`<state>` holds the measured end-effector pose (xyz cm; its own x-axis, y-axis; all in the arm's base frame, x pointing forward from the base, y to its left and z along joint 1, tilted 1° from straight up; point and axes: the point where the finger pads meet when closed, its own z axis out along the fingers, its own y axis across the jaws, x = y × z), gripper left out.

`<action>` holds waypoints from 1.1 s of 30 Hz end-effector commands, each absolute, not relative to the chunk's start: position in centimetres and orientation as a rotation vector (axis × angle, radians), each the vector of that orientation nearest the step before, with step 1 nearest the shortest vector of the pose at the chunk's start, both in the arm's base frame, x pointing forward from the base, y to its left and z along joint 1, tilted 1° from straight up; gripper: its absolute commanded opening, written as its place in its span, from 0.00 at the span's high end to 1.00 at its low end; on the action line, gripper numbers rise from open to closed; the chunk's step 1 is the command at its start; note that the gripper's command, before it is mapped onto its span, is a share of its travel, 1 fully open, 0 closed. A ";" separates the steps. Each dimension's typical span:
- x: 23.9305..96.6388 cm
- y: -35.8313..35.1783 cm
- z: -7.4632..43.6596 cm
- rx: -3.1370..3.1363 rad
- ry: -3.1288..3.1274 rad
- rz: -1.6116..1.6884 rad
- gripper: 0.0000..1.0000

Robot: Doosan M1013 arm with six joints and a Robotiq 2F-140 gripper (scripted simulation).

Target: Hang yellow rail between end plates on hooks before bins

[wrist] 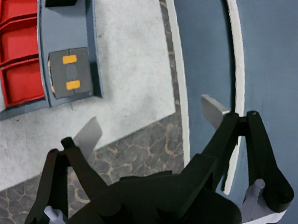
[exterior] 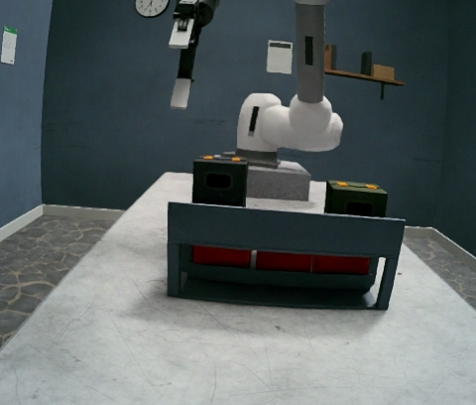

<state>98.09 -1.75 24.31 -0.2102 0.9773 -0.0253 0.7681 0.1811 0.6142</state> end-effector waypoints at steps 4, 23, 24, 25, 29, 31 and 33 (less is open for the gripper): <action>96.4 -1.2 24.6 1.772 2.010 0.693 0.00; 92.4 0.0 25.2 2.081 1.883 0.690 0.00; 92.4 0.0 25.2 2.081 1.883 0.690 0.00; 92.4 0.0 25.2 2.081 1.883 0.690 0.00; 92.4 0.0 25.2 2.081 1.883 0.690 0.00; 92.4 0.0 25.2 2.081 1.883 0.690 0.00; 92.4 0.0 25.2 2.081 1.883 0.690 0.00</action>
<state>92.40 -0.05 25.23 0.0526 0.9830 0.1761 0.8643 -0.1331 0.4851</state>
